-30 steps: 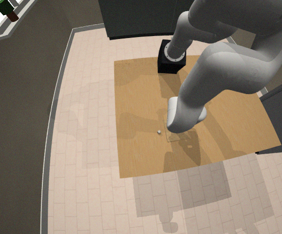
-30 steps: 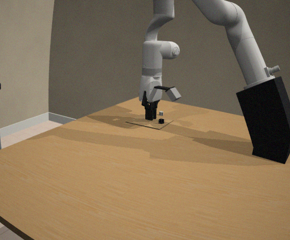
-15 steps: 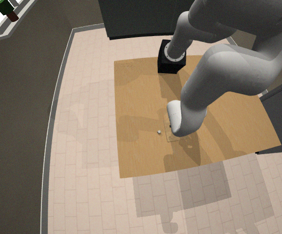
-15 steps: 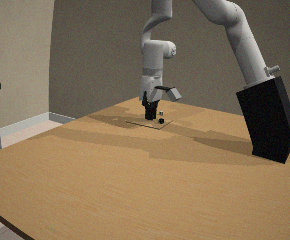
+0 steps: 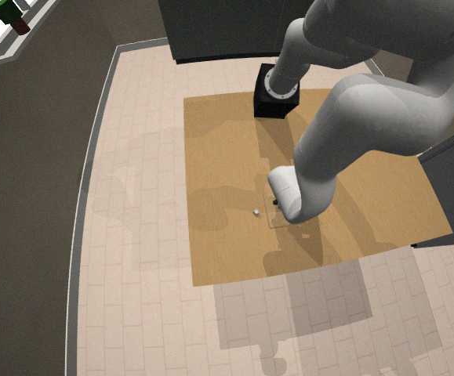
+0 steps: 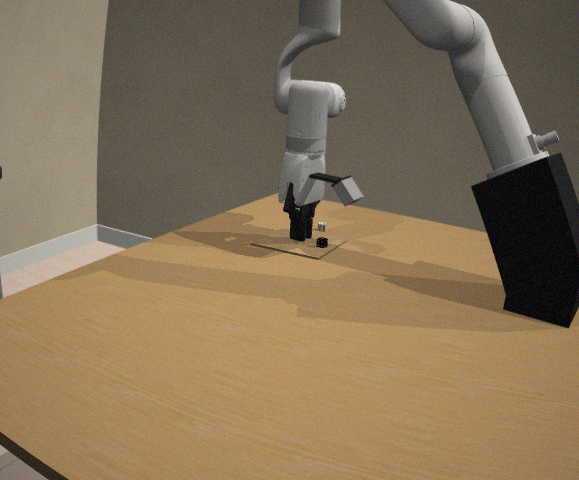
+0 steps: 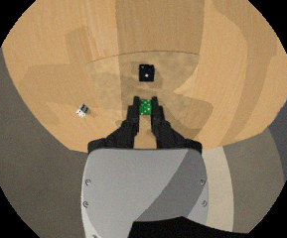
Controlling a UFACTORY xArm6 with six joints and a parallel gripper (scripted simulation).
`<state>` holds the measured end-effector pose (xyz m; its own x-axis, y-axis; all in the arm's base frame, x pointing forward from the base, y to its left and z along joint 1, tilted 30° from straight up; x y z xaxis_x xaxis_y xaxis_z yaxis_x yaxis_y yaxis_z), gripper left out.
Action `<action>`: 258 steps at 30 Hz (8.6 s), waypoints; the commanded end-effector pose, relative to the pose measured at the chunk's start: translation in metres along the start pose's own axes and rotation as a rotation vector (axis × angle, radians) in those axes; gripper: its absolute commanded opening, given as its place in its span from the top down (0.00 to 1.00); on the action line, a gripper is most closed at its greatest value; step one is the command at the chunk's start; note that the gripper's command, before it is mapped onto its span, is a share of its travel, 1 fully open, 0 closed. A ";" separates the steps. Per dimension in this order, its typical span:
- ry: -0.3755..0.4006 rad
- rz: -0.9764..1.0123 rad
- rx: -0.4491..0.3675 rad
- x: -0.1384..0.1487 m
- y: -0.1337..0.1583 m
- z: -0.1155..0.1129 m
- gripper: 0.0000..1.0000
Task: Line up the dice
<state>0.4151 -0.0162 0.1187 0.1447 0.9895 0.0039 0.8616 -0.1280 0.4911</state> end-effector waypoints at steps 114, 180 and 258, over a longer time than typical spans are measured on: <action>0.005 0.000 -0.013 -0.001 -0.001 -0.042 0.69; 0.005 0.000 -0.013 -0.001 -0.002 -0.087 0.00; -0.038 -1.919 -0.009 0.011 -0.101 -0.077 0.00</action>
<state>0.3013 0.0192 0.1410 -0.8813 -0.0827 -0.4652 -0.0247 0.9913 -0.1295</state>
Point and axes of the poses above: the point where the finger pads meet when closed, its own z axis out along the fingers, its own x axis across the jaws, y = z × x, the point moved 9 cm from there along -z, back along the fingers, and after that the axes turned 6 degrees about z, right-handed, at the moved point
